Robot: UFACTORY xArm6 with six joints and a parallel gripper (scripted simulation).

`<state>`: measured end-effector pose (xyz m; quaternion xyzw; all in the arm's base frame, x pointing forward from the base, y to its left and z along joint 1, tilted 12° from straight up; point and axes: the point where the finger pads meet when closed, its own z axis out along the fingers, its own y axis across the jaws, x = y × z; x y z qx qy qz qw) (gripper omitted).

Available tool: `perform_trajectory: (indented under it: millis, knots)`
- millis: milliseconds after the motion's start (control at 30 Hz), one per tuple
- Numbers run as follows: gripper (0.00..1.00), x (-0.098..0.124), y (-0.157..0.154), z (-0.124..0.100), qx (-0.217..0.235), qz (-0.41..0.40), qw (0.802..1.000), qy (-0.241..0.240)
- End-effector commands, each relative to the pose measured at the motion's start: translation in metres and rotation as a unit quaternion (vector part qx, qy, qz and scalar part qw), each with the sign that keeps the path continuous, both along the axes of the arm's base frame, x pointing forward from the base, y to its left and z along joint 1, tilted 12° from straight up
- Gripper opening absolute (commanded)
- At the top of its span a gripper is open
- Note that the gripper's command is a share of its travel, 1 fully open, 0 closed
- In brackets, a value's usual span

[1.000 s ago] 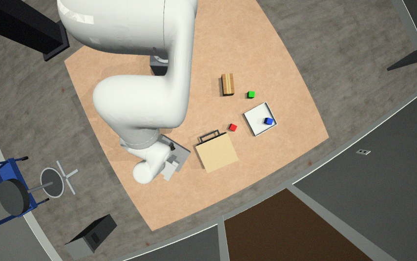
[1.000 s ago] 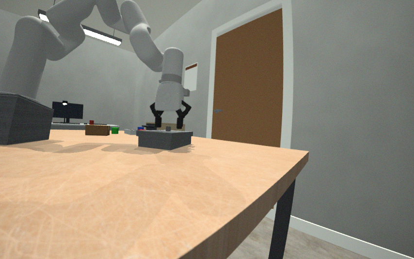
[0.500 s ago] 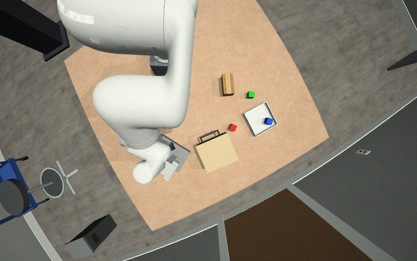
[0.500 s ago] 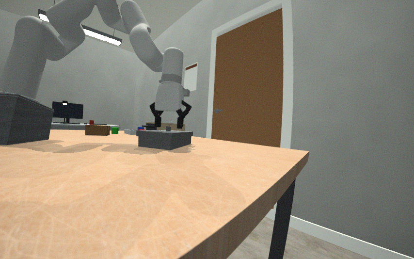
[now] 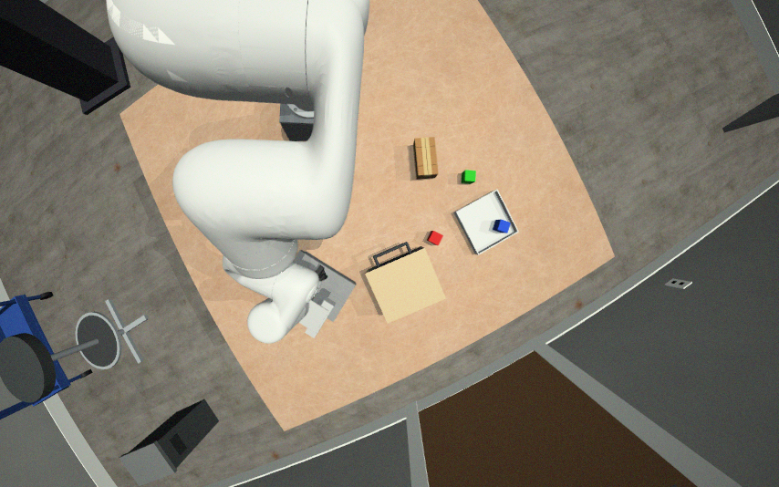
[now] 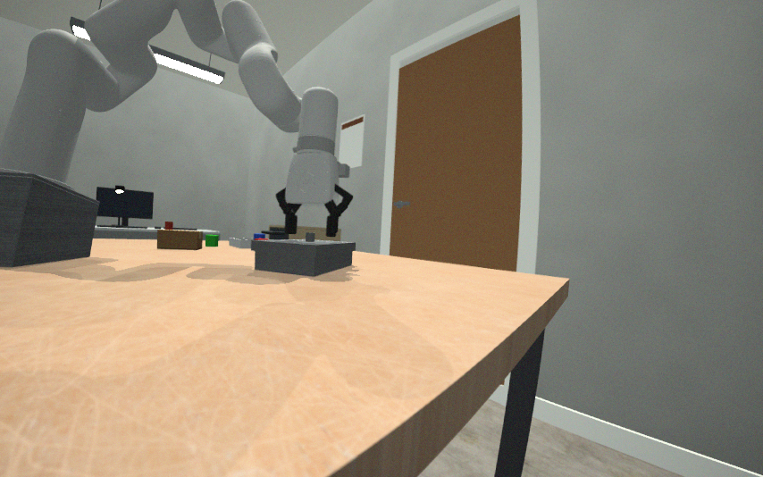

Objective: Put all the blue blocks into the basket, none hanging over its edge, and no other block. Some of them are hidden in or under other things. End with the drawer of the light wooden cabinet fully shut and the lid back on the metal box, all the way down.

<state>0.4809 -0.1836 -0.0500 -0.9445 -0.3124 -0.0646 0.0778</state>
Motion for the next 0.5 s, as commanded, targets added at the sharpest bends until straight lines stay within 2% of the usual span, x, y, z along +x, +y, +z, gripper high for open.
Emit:
perform_trajectory:
  millis: [0, 467]
  knots:
    - [1.0, 0.001, -0.001, 0.003, -0.001, 0.0, 1.0, -0.002]
    - [1.0, 0.0, -0.005, 0.023, -0.001, 0.0, 1.0, -0.002]
